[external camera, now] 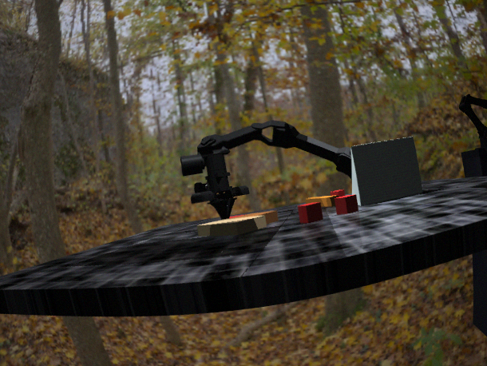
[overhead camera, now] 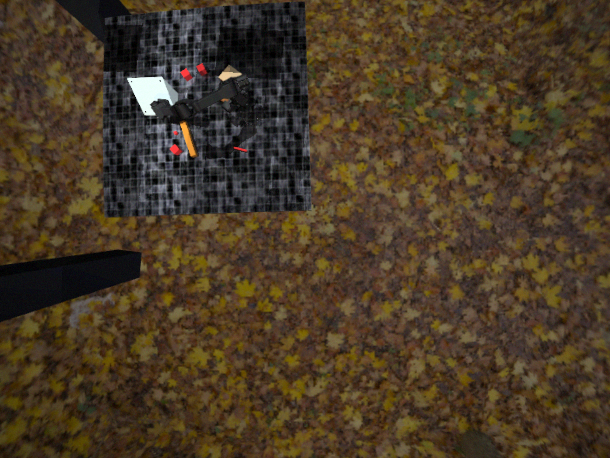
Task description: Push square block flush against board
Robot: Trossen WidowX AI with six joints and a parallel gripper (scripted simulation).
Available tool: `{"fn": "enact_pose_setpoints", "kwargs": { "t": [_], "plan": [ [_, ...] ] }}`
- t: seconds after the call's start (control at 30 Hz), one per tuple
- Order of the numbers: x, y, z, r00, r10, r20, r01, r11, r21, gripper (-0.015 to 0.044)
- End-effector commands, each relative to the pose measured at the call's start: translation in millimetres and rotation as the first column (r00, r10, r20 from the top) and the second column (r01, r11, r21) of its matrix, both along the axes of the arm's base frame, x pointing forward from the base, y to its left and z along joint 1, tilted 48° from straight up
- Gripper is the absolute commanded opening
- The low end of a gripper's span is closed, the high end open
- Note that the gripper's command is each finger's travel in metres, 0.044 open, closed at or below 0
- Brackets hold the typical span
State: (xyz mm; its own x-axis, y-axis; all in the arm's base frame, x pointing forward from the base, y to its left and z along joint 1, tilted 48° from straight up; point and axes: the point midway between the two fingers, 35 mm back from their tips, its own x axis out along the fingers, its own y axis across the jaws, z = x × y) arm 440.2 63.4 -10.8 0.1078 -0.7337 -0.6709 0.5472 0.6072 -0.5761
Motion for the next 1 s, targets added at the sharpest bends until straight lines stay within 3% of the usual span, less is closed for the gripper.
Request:
{"fn": "enact_pose_setpoints", "kwargs": {
  "t": [0.0, 0.23, 0.47, 0.67, 0.87, 0.97],
  "plan": [
    [-2, 23, 16, 1.0, 0.004, 0.003, -0.004, 1.0, 0.005, 0.0],
    [-10, 43, 23, 1.0, 0.019, 0.009, -0.019, 1.0, 0.005, 0.0],
    [-89, 84, -26, 1.0, 0.015, -0.003, -0.015, 1.0, 0.02, 0.0],
    [-159, 92, -55, 1.0, 0.005, -0.007, -0.005, 1.0, 0.008, 0.0],
    [-161, 90, -58, 1.0, 0.005, -0.007, -0.005, 1.0, 0.008, 0.0],
    [-156, 61, -85, 1.0, 0.005, -0.006, -0.005, 1.0, 0.007, 0.0]
  ]
}}
